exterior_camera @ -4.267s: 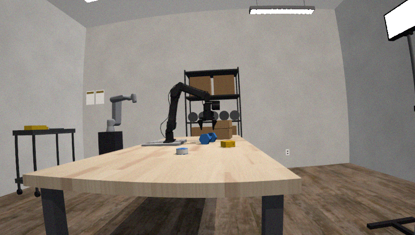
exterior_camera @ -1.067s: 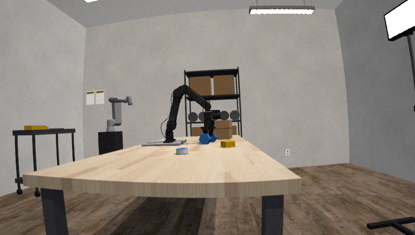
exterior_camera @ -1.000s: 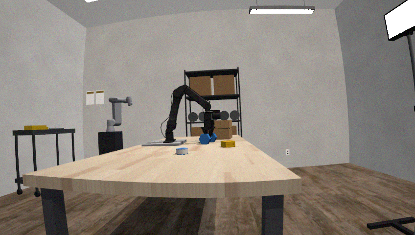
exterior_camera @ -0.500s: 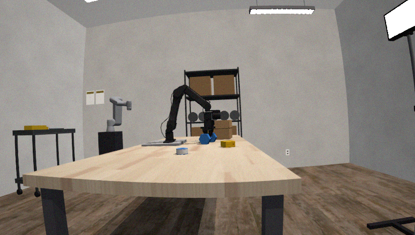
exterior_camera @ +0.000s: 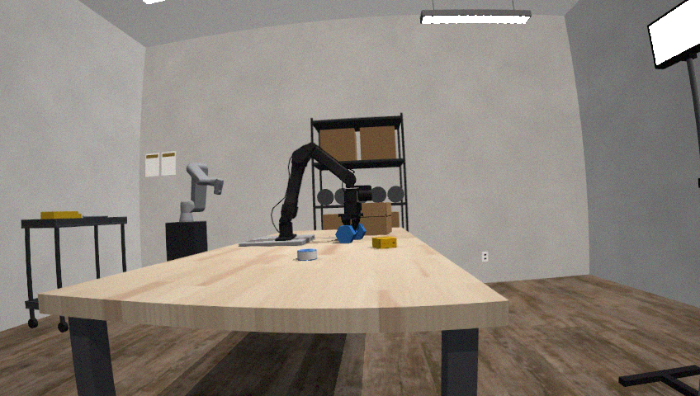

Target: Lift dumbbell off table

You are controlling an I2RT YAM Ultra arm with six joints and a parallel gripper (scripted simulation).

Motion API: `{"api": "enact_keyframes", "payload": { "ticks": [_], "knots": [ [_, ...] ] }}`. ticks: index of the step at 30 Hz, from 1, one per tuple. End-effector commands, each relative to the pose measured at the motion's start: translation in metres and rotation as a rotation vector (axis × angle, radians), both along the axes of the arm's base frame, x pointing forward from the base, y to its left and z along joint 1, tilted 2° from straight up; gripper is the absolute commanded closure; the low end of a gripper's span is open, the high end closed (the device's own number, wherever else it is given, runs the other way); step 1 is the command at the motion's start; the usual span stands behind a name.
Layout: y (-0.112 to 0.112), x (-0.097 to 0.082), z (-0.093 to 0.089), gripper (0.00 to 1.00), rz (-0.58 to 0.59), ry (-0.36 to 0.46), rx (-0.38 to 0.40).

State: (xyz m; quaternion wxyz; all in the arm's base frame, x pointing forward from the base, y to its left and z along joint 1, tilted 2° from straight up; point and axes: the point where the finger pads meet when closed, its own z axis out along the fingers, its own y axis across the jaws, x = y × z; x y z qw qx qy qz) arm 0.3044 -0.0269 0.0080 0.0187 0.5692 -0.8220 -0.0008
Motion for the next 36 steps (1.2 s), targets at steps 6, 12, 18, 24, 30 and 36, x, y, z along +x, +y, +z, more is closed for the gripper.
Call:
{"api": "enact_keyframes", "payload": {
  "ticks": [6, 12, 18, 24, 30, 36],
  "knots": [
    [0.001, 0.000, 0.009, 1.00, -0.007, -0.024, 0.012],
    [0.001, 0.000, 0.009, 1.00, -0.007, -0.024, 0.012],
    [0.001, 0.000, 0.009, 1.00, -0.007, -0.024, 0.012],
    [0.001, 0.000, 0.009, 1.00, -0.007, -0.024, 0.012],
    [0.000, 0.008, 0.017, 1.00, -0.007, -0.046, 0.010],
    [0.000, 0.010, 0.021, 1.00, -0.006, -0.051, 0.010]
  ]
}}
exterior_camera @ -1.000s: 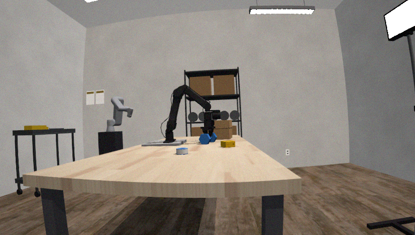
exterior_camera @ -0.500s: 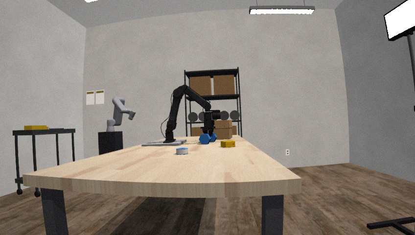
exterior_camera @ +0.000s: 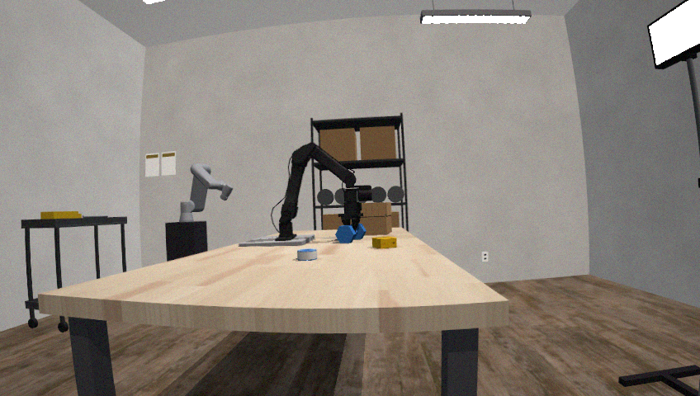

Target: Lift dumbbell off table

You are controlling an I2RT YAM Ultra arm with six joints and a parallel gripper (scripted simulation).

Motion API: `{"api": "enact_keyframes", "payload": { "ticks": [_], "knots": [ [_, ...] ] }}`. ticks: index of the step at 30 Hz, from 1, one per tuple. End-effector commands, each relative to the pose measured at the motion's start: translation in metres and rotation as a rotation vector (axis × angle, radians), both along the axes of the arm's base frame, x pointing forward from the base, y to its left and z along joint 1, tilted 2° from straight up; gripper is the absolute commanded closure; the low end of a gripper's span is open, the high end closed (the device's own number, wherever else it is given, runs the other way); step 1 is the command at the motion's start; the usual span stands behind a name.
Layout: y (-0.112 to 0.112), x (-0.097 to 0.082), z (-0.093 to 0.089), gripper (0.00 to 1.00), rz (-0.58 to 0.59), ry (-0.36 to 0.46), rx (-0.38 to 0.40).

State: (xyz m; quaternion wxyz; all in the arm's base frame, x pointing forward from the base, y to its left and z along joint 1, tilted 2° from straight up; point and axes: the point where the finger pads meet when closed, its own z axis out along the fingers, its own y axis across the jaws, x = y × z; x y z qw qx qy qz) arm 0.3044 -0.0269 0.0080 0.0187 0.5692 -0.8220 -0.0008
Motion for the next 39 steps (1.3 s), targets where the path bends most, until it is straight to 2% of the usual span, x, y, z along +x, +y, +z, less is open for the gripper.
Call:
{"api": "enact_keyframes", "payload": {
  "ticks": [1, 13, 28, 30, 39],
  "knots": [
    [0.000, 0.010, 0.022, 1.00, -0.006, -0.051, 0.010],
    [0.002, 0.010, 0.039, 1.00, -0.005, -0.051, 0.010],
    [0.004, 0.009, 0.078, 1.00, 0.000, -0.051, 0.009],
    [0.004, 0.009, 0.078, 1.00, 0.000, -0.051, 0.009],
    [0.006, 0.008, 0.100, 1.00, 0.004, -0.051, 0.009]
  ]
}}
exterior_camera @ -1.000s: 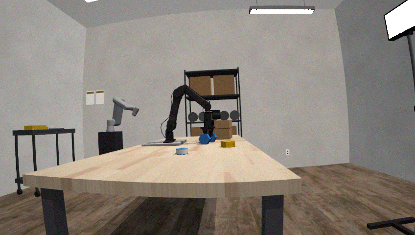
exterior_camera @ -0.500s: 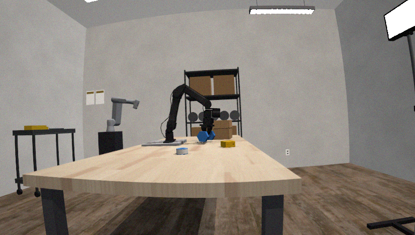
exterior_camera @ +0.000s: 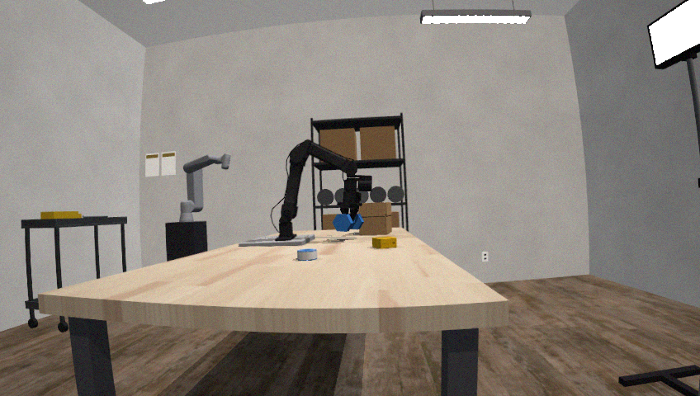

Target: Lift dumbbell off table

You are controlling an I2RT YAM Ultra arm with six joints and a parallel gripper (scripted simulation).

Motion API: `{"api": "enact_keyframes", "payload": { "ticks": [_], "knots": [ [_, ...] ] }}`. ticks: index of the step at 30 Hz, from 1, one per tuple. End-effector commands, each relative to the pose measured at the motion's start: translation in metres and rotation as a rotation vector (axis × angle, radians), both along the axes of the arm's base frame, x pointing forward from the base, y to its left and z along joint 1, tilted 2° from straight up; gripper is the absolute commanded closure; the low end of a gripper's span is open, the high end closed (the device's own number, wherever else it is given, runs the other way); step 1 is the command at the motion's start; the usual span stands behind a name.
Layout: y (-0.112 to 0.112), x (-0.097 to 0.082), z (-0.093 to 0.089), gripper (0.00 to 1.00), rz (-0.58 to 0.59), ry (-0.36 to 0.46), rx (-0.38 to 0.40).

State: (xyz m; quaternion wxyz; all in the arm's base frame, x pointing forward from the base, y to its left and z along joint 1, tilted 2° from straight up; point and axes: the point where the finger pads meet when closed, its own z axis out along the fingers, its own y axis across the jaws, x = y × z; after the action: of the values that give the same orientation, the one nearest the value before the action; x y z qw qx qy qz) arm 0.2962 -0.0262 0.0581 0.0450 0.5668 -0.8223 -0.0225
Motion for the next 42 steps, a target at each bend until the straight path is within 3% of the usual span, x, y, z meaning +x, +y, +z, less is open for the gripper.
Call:
{"api": "enact_keyframes", "payload": {
  "ticks": [1, 20, 42],
  "knots": [
    [0.006, 0.017, 0.052, 1.00, 0.009, -0.119, 0.003],
    [0.006, 0.016, 0.075, 1.00, 0.010, -0.119, 0.003],
    [0.006, 0.016, 0.077, 1.00, 0.010, -0.119, 0.004]
  ]
}}
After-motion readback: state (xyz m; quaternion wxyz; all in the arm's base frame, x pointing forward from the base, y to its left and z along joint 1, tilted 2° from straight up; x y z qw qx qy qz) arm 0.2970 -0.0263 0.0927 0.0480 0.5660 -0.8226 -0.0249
